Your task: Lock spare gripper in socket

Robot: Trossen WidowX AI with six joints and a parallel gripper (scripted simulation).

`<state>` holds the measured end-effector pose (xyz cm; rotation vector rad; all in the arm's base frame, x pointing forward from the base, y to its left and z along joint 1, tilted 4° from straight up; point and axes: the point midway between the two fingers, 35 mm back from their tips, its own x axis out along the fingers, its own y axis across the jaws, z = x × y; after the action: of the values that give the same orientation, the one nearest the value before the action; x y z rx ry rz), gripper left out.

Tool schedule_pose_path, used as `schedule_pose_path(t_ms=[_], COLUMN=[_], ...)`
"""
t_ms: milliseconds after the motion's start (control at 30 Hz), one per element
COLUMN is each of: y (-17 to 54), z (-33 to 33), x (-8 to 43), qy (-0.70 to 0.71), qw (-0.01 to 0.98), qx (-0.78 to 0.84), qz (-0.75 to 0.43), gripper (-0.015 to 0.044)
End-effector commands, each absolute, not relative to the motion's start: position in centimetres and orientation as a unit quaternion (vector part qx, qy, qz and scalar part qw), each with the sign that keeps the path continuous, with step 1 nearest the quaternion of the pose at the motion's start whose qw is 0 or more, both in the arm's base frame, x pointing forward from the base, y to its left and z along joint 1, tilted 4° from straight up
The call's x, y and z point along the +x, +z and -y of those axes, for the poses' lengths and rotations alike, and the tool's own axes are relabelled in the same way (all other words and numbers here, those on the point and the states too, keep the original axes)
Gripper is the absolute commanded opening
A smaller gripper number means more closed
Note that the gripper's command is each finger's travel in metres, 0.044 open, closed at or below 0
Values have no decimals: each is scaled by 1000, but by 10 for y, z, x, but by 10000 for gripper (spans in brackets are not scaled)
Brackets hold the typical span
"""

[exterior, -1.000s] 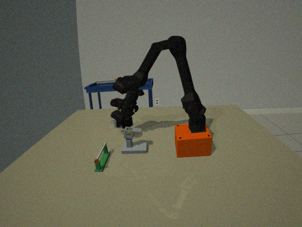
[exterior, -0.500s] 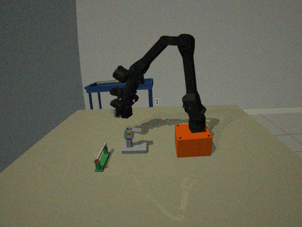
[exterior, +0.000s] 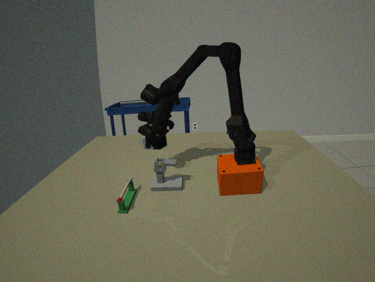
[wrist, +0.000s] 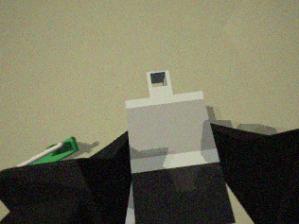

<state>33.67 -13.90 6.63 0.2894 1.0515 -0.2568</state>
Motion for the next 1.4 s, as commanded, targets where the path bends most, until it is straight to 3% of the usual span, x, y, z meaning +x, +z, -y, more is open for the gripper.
schedule_pose_path(t_ms=[0, 700, 1367], y=[68, 60, 83], z=[135, 92, 54], x=[336, 303, 277], qy=[-115, -76, -69], qw=[839, 715, 535], qx=[167, 359, 539], qz=[-505, -595, -648], gripper=[0, 0, 0])
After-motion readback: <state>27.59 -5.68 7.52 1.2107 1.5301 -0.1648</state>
